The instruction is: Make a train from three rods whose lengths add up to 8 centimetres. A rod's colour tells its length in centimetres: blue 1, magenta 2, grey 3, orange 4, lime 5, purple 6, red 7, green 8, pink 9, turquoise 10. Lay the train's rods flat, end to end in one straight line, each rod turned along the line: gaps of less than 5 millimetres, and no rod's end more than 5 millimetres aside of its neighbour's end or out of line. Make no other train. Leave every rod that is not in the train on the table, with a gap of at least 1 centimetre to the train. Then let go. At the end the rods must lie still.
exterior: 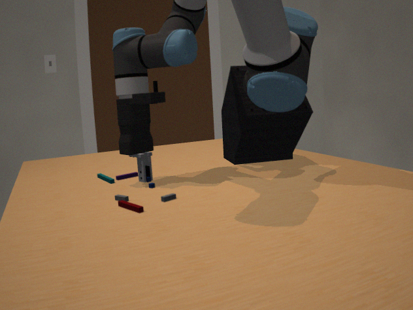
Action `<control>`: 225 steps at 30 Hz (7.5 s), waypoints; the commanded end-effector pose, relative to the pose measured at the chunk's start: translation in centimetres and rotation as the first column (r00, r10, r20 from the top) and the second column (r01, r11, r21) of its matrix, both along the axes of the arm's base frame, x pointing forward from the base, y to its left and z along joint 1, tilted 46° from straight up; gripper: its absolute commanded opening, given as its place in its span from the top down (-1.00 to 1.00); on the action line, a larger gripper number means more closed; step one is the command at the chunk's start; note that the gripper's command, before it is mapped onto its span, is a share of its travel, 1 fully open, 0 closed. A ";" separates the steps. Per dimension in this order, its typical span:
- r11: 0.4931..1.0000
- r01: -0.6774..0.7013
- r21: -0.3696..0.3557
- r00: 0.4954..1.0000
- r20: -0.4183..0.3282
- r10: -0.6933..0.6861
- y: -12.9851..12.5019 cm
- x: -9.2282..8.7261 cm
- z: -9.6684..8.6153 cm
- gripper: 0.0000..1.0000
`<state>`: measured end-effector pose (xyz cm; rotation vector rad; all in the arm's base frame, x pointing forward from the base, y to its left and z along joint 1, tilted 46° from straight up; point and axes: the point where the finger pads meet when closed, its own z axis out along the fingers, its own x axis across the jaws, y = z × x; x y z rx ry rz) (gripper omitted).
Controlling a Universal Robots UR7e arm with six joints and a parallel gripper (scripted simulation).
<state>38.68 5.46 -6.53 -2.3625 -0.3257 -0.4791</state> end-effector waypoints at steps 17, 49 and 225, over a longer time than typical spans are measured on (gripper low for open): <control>1.000 0.001 -0.001 1.000 0.001 -0.001 0.7 0.3 -0.7 0.52; 1.000 0.001 -0.001 1.000 0.001 -0.001 0.8 0.3 -0.8 0.52; 0.524 -0.536 -0.662 0.173 0.522 0.835 -12.7 0.1 -4.2 -0.07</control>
